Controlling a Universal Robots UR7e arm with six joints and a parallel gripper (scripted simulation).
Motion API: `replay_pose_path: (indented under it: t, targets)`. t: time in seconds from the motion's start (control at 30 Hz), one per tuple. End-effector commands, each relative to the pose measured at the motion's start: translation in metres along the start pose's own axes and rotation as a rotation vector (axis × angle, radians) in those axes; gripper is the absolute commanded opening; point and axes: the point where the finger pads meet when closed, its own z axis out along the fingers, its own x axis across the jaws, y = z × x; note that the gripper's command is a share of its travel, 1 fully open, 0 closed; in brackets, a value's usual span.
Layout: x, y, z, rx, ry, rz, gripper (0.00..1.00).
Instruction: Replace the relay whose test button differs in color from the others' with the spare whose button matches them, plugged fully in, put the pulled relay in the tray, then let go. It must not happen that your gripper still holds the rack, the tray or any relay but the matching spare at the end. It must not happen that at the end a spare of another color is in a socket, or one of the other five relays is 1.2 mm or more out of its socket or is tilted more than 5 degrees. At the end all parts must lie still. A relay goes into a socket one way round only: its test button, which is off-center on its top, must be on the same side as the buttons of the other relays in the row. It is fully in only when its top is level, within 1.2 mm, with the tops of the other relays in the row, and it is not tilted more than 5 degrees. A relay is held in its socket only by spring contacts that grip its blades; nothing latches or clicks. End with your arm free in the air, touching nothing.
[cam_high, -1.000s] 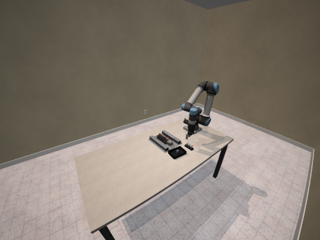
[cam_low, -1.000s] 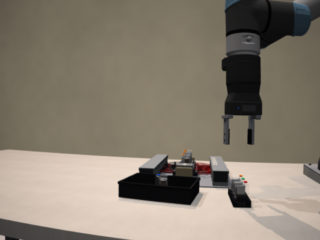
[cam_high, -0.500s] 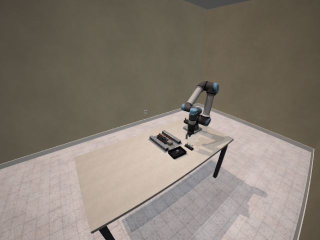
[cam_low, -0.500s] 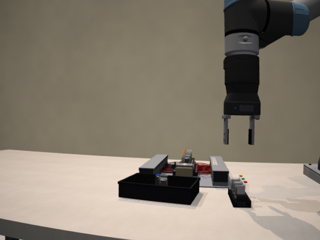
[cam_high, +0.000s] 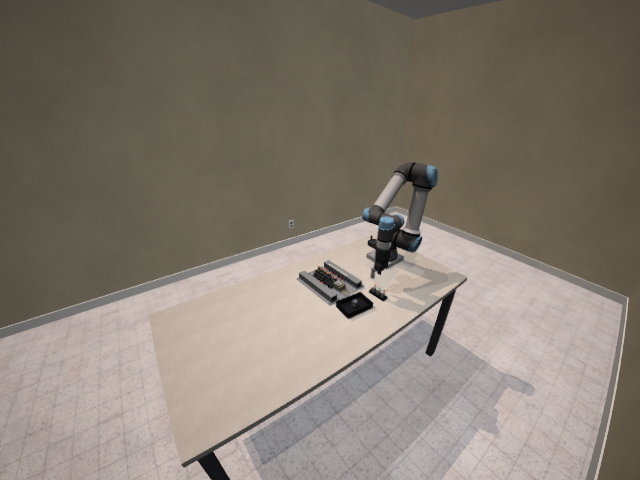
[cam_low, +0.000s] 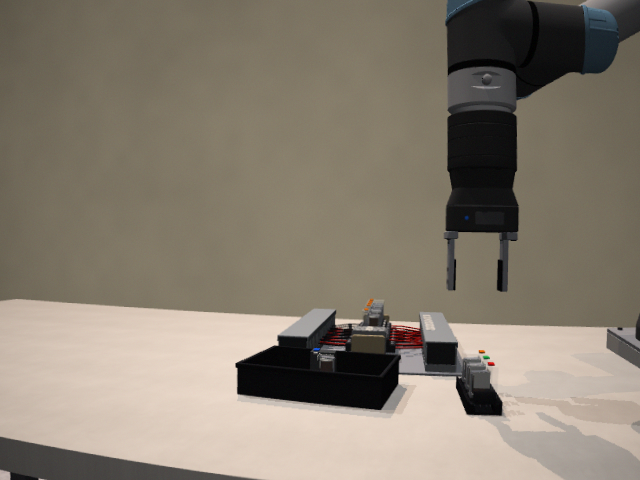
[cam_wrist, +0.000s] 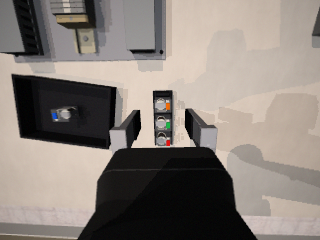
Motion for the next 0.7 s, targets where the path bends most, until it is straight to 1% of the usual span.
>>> replay_pose_path:
  t: [0.0, 0.03, 0.43, 0.6, 0.67]
  targets:
    - [0.000, 0.000, 0.022, 0.000, 0.001, 0.001, 1.00]
    - [0.000, 0.000, 0.028, 0.000, 0.001, 0.001, 1.00]
    - [0.000, 0.000, 0.028, 0.000, 0.001, 0.001, 1.00]
    - [0.000, 0.000, 0.073, 0.000, 0.001, 0.001, 1.00]
    - [0.000, 0.000, 0.073, 0.000, 0.001, 0.001, 1.00]
